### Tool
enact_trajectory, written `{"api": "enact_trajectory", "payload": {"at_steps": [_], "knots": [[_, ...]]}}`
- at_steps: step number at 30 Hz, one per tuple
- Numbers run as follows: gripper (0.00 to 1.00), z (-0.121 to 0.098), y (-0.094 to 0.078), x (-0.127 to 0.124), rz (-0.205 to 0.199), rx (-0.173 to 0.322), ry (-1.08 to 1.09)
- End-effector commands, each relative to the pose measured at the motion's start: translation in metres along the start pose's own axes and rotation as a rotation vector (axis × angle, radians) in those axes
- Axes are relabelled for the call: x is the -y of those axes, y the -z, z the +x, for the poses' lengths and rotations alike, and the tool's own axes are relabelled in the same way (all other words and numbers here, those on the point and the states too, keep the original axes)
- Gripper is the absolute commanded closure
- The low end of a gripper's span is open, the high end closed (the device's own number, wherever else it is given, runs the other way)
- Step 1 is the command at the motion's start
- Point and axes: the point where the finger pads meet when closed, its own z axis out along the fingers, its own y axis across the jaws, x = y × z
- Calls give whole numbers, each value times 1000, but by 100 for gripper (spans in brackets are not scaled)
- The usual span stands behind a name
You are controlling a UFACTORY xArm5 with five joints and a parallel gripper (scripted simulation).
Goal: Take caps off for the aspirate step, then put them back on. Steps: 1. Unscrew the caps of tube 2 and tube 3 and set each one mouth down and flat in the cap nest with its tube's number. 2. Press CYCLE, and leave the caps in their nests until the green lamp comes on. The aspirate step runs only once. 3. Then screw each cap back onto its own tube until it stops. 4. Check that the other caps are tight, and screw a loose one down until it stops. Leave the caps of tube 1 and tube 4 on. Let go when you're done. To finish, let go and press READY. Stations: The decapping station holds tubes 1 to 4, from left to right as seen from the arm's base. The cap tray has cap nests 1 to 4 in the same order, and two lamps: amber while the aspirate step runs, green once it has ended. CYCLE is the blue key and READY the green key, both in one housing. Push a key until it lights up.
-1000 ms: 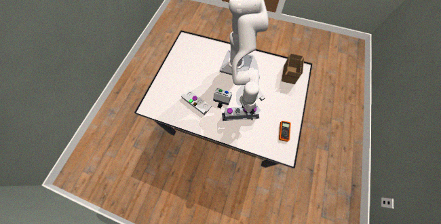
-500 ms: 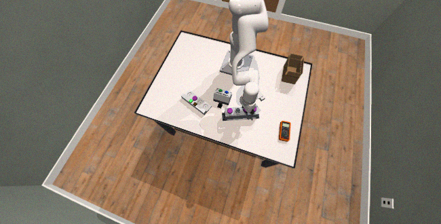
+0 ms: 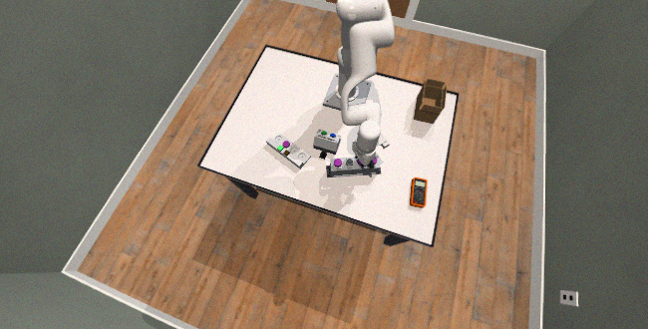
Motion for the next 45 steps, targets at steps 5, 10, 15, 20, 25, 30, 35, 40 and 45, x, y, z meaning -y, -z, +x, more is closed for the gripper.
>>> {"api": "enact_trajectory", "payload": {"at_steps": [5, 10, 15, 20, 25, 30, 35, 40, 45], "knots": [[54, -1, 2, -1, -1, 10, 0], [54, -1, 1, -1, -1, 10, -80], [54, -1, -2, -1, -1, 10, -98], [54, -1, -4, -1, -1, 10, -98], [54, -1, -6, -1, -1, 10, -98], [100, -1, -6, -1, -1, 10, -98], [100, -1, -6, -1, -1, 10, -98], [100, -1, -6, -1, -1, 10, -98], [100, -1, -6, -1, -2, 10, -165]]}}
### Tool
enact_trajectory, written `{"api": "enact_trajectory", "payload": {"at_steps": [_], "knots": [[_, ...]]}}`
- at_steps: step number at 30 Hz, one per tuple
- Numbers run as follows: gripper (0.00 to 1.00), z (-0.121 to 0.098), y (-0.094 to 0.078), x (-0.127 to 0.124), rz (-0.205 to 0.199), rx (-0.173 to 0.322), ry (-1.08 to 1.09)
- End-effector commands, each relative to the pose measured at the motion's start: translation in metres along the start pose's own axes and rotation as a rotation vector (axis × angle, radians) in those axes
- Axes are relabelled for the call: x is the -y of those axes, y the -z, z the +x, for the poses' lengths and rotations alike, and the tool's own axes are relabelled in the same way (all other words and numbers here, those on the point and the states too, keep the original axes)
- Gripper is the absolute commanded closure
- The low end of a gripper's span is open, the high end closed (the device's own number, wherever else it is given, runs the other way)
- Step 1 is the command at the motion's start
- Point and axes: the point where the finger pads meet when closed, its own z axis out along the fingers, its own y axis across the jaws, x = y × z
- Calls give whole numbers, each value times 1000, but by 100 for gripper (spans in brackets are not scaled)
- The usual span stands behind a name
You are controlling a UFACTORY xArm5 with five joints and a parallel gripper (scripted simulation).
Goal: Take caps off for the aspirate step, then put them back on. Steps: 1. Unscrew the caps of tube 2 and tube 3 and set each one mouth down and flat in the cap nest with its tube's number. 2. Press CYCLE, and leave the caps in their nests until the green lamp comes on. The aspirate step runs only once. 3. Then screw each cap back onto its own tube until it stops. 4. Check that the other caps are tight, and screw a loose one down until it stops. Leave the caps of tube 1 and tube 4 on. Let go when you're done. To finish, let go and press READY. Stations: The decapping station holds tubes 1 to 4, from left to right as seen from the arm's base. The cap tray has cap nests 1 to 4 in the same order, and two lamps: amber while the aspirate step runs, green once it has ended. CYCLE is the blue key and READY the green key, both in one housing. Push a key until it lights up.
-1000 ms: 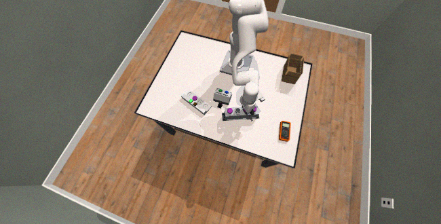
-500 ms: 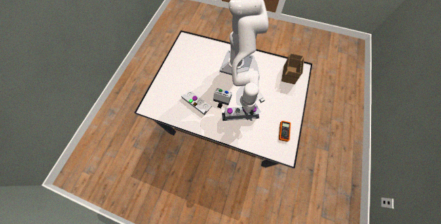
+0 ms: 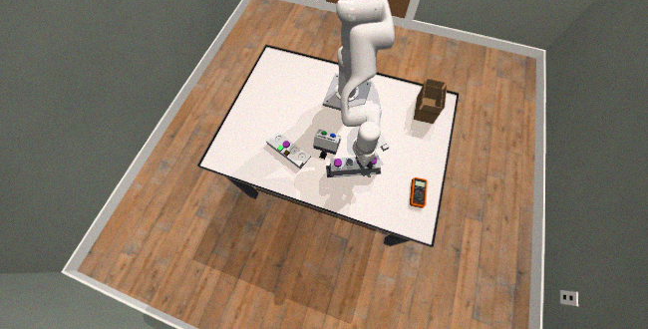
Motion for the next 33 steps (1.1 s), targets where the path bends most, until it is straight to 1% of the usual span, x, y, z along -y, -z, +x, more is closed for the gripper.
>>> {"api": "enact_trajectory", "payload": {"at_steps": [1, 10, 12, 23, 32, 33], "knots": [[100, 0, 1, -1, -1, 9, -97], [100, 0, 1, -1, -3, 9, -397], [100, 0, 1, -1, -3, 9, -397], [100, 0, 0, -1, -4, 8, -763], [100, 0, 0, -1, -5, 8, -782], [54, 0, 0, -1, -5, 8, -782]]}}
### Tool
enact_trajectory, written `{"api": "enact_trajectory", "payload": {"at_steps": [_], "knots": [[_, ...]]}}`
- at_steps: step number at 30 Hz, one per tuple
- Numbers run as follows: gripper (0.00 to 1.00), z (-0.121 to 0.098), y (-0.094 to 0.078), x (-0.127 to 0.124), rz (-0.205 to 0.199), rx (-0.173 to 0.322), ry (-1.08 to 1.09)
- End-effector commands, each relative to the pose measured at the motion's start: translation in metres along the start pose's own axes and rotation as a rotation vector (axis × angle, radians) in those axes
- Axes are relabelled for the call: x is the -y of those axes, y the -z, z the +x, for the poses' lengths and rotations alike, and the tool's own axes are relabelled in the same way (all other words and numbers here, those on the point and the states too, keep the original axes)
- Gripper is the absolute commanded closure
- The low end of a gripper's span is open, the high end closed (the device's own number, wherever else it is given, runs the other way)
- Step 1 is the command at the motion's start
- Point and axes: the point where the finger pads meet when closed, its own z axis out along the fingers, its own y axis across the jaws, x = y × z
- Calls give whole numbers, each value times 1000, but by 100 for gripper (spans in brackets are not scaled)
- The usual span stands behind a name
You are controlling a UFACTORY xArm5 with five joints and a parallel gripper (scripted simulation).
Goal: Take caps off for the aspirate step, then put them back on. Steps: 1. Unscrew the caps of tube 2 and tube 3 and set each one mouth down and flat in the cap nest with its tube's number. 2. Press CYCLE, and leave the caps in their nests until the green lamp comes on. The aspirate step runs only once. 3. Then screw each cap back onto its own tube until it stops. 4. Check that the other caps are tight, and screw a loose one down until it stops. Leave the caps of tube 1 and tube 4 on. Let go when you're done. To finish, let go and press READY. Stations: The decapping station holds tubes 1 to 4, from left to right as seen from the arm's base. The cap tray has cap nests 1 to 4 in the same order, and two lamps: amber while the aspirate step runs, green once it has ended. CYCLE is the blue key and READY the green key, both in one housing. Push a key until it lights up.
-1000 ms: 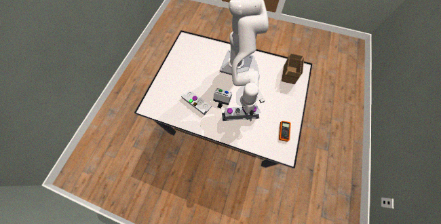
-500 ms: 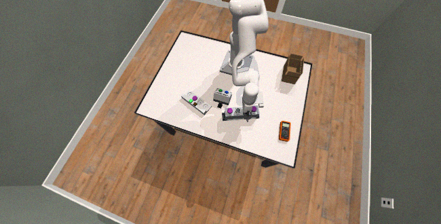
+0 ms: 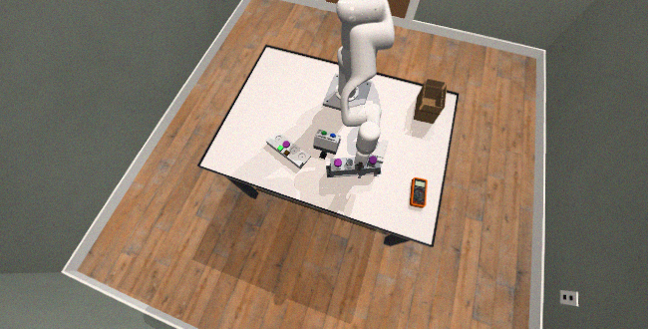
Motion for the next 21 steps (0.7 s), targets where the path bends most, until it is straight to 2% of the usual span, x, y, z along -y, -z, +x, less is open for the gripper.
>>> {"api": "enact_trajectory", "payload": {"at_steps": [1, 13, 21], "knots": [[54, 0, 0, -1, -6, 6, -13], [54, 0, 1, -1, -6, 6, 27], [54, 0, 1, -1, -5, 7, 347]]}}
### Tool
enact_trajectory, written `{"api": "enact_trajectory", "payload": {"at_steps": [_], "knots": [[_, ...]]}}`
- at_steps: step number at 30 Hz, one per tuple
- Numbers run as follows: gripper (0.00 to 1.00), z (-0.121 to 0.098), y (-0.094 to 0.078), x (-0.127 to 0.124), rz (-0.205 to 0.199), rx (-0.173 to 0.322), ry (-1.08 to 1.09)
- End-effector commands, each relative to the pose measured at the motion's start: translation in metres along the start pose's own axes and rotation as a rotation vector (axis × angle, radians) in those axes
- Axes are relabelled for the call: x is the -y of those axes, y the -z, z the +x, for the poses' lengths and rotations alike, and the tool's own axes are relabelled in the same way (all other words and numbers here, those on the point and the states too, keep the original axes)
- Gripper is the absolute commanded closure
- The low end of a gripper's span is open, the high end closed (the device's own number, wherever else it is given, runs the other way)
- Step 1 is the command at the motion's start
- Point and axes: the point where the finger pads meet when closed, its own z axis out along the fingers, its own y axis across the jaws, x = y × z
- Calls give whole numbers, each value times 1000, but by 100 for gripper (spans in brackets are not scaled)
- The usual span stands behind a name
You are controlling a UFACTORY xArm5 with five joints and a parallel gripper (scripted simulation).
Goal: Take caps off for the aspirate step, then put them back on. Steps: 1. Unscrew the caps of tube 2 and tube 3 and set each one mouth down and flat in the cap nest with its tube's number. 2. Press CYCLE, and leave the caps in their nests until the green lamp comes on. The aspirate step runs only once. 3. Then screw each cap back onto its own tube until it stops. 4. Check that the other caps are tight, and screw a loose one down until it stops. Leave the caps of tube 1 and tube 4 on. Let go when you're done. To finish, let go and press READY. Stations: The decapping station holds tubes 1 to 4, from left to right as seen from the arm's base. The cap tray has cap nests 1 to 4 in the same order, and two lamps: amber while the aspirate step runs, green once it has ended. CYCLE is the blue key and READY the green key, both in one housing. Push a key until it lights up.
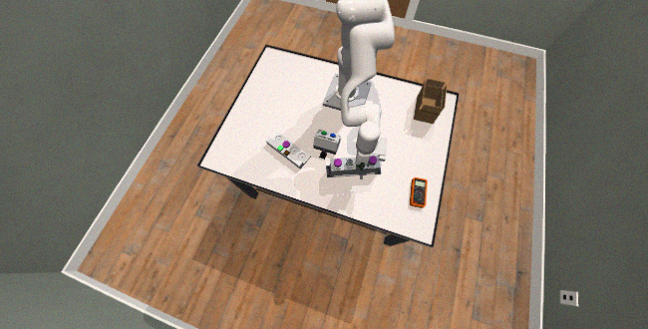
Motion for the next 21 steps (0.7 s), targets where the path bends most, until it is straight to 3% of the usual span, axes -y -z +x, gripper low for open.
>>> {"api": "enact_trajectory", "payload": {"at_steps": [1, 13, 20, 21], "knots": [[54, 0, 2, -1, -6, 7, 235], [54, 0, 2, -1, -5, 9, 621], [54, 0, 2, -1, -5, 9, 621], [100, 0, 2, -1, -5, 9, 621]]}}
